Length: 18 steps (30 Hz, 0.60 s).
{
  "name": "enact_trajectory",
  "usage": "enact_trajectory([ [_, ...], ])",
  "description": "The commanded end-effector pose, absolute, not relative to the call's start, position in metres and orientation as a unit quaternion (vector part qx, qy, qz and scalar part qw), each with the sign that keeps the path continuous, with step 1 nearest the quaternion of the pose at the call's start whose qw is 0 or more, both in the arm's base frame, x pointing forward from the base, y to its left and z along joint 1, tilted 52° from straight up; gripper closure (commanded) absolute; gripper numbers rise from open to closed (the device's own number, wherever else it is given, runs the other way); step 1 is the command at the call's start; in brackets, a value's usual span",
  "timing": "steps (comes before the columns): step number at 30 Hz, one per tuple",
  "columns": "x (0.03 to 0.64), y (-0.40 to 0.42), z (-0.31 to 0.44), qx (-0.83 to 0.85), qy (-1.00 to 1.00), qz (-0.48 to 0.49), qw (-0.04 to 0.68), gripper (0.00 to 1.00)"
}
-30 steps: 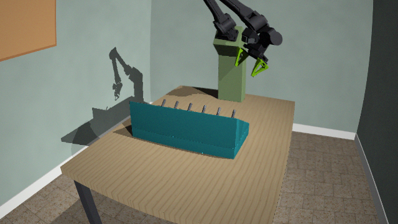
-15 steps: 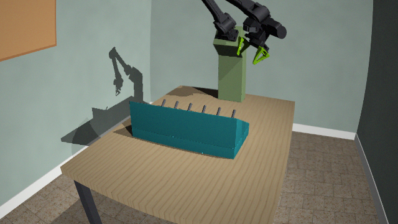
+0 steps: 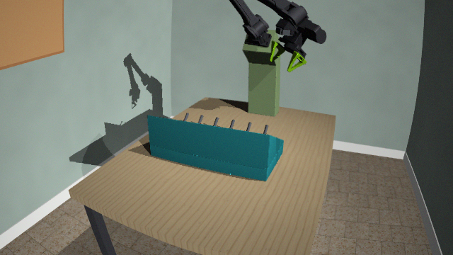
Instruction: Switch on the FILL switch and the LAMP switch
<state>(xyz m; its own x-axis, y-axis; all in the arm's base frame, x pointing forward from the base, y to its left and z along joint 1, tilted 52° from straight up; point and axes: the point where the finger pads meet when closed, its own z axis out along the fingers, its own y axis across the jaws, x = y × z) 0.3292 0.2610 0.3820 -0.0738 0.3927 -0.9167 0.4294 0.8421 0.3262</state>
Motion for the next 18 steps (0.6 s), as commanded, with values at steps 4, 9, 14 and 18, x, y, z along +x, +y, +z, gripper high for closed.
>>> enact_trajectory([
  [4,0.340,0.252,0.359,0.279,0.746,-0.007,0.604,0.00],
  [9,0.360,0.250,0.293,0.233,0.784,-0.005,0.575,0.00],
  [14,0.371,0.242,0.256,0.191,0.801,0.009,0.568,0.00],
  [18,0.379,0.228,0.213,0.116,0.809,0.025,0.575,0.00],
])
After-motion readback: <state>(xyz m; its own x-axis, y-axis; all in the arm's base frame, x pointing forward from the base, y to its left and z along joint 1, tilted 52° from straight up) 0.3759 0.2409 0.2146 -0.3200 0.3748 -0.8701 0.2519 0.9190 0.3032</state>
